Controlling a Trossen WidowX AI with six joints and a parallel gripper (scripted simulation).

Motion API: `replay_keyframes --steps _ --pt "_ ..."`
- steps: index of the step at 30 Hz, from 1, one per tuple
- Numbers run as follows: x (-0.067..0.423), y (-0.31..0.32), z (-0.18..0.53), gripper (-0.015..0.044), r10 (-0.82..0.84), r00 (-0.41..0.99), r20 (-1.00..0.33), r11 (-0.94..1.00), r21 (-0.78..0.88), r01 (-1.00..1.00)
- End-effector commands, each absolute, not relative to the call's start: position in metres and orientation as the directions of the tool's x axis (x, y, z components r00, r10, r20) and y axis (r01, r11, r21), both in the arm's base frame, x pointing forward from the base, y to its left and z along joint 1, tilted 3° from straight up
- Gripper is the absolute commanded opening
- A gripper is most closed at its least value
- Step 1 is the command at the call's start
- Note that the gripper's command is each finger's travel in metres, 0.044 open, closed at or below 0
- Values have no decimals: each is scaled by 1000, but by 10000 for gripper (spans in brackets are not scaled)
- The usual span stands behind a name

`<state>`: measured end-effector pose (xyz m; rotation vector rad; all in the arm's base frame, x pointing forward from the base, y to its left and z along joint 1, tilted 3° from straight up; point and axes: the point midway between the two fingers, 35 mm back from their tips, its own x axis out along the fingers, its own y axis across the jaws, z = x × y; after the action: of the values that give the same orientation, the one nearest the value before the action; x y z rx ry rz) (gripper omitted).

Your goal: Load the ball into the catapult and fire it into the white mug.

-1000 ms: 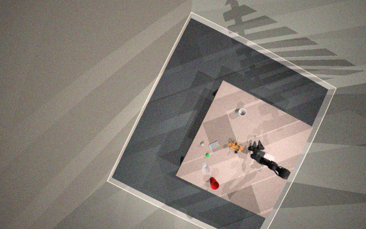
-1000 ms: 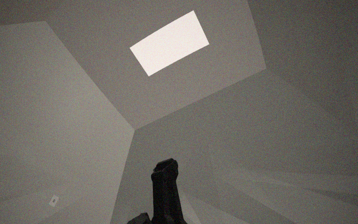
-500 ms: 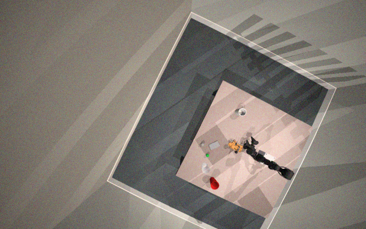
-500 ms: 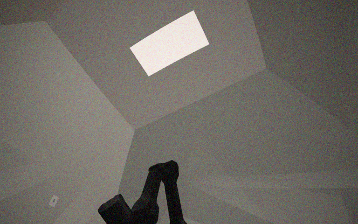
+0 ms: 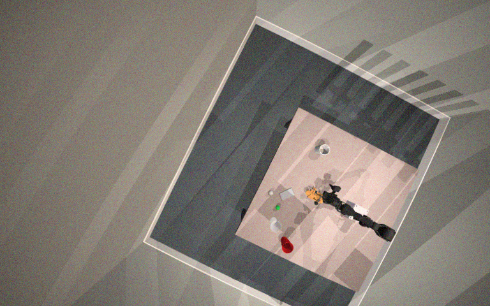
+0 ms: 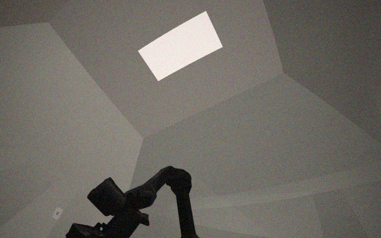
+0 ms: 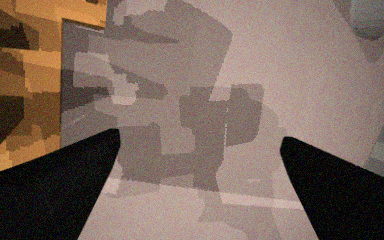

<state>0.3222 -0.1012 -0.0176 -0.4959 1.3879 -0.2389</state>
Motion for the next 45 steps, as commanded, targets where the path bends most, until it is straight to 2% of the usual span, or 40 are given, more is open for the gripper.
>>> replay_keyframes --steps 1,14,20,25,45 --pt "330 -79 -7 440 -335 151 -930 928 -353 -114" --pt "327 -11 48 440 8 -18 -1000 1000 8 0" --pt "327 -10 46 440 12 -21 -1000 1000 12 3" --pt "323 -8 1 440 12 -22 -1000 1000 12 2" --pt "324 -8 -24 440 12 -22 -1000 1000 12 2"
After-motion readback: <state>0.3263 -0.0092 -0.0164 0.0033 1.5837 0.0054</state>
